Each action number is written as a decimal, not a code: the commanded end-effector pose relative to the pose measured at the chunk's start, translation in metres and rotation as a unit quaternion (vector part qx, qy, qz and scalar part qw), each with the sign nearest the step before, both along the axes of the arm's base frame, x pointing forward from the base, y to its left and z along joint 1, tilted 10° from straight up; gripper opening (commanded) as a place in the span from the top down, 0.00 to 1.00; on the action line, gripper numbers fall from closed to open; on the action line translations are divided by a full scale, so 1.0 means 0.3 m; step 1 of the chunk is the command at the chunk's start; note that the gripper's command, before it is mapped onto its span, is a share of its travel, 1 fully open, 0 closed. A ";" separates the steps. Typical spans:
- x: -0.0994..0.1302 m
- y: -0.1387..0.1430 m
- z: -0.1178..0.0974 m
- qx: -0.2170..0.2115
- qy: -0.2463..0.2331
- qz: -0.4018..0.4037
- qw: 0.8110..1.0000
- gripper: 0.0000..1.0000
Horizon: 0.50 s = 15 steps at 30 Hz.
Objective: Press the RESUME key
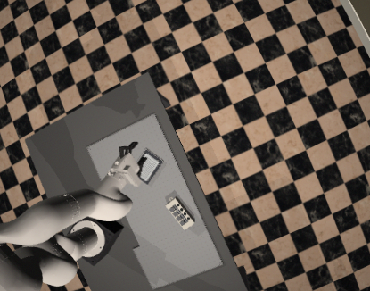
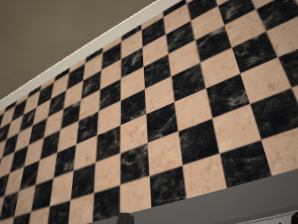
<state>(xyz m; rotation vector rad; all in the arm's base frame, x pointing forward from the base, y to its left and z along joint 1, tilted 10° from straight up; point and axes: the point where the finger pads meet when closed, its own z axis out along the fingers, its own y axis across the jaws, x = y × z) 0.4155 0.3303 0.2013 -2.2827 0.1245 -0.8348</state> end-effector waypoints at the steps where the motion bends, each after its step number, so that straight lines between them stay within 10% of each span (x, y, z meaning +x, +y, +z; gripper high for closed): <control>1: 0.016 -0.019 -0.020 -0.027 0.011 0.013 0.999 1.00; 15: 0.079 -0.129 -0.134 -0.079 0.035 0.038 0.996 1.00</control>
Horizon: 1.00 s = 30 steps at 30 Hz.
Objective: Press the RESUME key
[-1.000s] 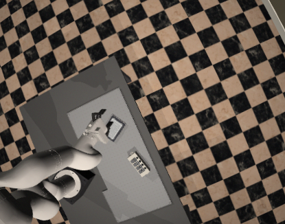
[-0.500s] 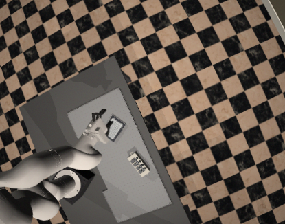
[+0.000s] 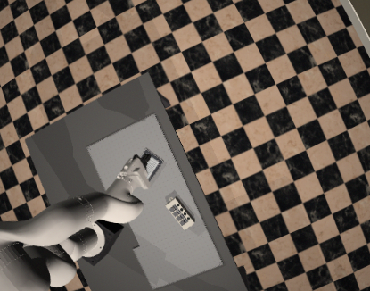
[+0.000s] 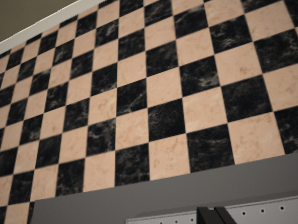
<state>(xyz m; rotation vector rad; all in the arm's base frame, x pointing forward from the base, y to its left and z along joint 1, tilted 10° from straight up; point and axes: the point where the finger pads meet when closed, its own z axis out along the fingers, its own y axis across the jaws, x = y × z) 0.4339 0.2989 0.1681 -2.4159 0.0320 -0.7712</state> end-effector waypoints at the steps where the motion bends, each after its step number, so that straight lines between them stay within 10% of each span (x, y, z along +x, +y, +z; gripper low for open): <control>1: 0.017 -0.024 -0.024 -0.016 0.008 0.010 1.000 1.00; 30: 0.103 -0.328 -0.242 -0.132 0.065 0.069 0.987 1.00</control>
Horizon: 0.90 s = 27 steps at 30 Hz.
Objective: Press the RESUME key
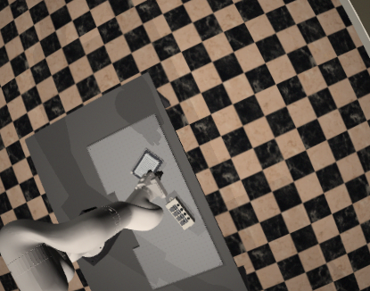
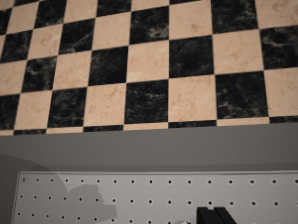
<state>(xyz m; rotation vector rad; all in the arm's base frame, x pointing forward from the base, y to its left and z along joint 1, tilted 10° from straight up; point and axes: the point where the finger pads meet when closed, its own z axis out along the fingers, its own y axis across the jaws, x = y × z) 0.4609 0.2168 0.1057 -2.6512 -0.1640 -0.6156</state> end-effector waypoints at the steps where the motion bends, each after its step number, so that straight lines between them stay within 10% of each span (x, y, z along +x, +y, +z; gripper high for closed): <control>1: 0.016 -0.069 -0.042 -0.016 0.010 0.010 1.000 1.00; 27: 0.039 -0.346 -0.181 -0.109 0.059 0.062 0.990 1.00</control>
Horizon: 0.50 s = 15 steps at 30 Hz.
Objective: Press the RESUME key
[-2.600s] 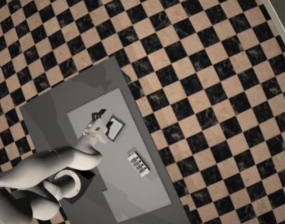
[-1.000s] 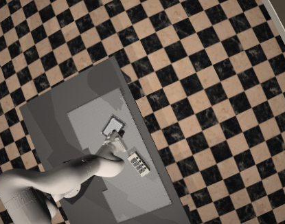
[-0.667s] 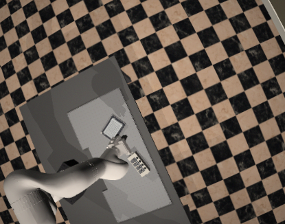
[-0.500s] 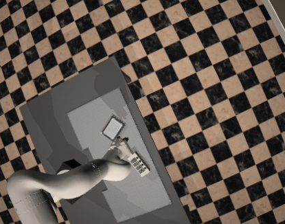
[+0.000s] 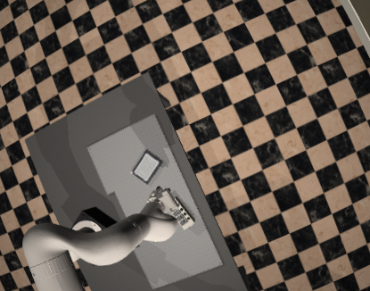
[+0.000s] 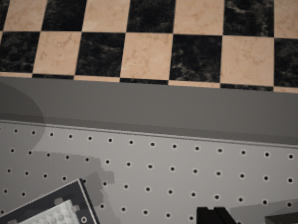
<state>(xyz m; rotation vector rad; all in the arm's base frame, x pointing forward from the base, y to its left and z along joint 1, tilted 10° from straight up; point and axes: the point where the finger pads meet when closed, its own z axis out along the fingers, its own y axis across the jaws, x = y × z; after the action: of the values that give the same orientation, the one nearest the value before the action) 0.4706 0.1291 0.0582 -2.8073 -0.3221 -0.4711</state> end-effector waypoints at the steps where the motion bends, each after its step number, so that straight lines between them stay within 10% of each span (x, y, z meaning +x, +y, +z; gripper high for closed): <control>1: 0.007 -0.069 -0.030 -0.026 0.015 0.016 0.999 1.00; 15: 0.005 -0.235 -0.099 -0.056 0.032 0.034 0.997 1.00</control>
<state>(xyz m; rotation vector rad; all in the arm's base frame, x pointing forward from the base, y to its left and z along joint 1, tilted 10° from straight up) 0.4716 0.0743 0.0349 -2.8967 -0.4340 -0.3735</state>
